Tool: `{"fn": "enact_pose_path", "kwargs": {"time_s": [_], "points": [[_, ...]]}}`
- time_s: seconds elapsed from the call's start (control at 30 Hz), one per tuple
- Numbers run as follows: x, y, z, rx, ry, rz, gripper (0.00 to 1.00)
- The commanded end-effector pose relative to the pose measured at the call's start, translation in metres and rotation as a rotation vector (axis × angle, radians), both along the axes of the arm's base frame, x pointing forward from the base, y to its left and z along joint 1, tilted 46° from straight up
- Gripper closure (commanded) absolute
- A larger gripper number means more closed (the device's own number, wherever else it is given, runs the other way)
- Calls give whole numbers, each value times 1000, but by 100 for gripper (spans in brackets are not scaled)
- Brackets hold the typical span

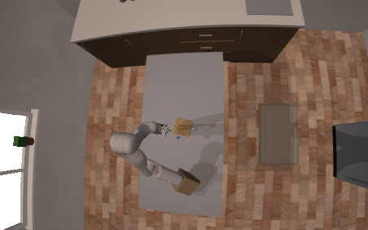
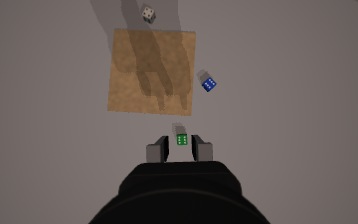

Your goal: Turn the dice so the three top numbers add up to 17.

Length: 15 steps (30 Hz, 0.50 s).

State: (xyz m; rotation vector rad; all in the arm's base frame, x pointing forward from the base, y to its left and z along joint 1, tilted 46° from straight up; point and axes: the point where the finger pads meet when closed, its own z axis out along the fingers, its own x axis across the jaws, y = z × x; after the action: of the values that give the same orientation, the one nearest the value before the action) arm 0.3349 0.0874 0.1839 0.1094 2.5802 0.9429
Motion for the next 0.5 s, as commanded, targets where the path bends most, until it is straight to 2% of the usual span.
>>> {"fn": "enact_pose_path", "kwargs": {"time_s": [0.0,0.47], "points": [[0,6,-3,-3,2,13,36],[7,18,-17,-3,2,13,36]]}}
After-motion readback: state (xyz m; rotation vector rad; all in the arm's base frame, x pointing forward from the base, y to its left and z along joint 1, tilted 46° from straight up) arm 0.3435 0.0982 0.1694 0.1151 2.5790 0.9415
